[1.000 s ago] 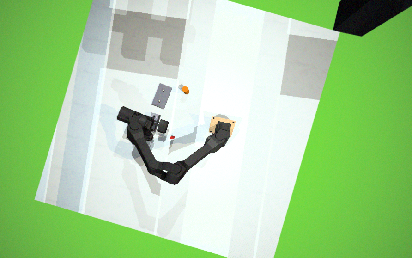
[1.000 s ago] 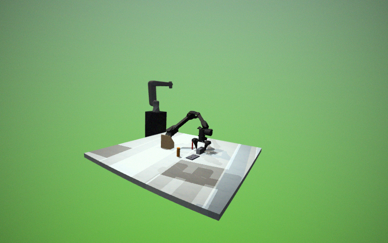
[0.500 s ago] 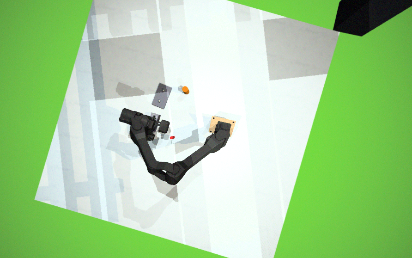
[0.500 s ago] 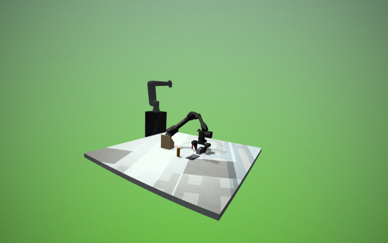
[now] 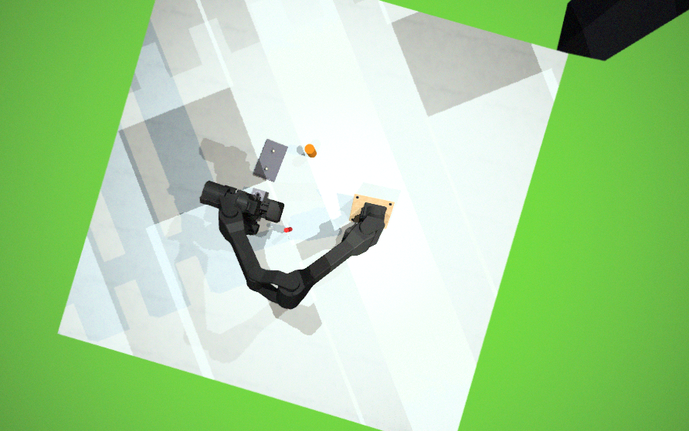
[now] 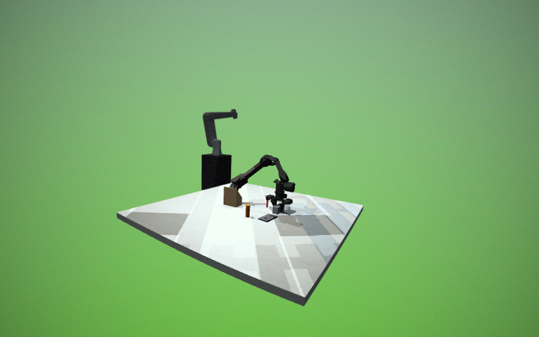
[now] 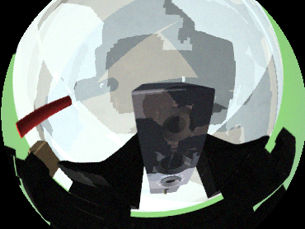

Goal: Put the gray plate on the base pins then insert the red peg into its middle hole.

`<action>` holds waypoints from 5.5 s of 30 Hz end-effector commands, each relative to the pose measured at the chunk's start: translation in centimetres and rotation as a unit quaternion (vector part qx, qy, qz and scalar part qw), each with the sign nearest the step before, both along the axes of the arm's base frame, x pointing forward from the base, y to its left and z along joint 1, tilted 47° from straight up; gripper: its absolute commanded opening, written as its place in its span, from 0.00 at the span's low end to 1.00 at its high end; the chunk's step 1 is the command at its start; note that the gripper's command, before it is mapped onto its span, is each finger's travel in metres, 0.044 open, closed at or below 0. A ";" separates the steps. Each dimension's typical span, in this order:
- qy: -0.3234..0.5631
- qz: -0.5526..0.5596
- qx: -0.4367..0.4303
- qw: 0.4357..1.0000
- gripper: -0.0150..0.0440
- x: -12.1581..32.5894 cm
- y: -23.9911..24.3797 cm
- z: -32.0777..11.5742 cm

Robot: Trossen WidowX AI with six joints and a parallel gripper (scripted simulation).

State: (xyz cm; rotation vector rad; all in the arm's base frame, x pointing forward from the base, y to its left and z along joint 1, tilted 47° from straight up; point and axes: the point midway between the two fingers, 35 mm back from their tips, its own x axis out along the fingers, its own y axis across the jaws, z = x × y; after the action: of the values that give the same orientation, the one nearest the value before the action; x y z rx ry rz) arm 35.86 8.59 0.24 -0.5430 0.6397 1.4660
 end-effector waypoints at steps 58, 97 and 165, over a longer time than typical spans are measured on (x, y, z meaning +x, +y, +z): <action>0.004 -0.004 -0.001 1.000 0.25 0.6 -9.8 8.2; 0.020 -0.021 -0.003 1.000 0.25 0.3 -13.4 -3.8; 0.024 -0.025 -0.002 0.999 0.25 -0.5 -11.4 -9.6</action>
State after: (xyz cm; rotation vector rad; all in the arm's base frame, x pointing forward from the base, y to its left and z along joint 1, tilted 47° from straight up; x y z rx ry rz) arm 35.36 -3.19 -9.09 -0.4991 0.6909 1.4403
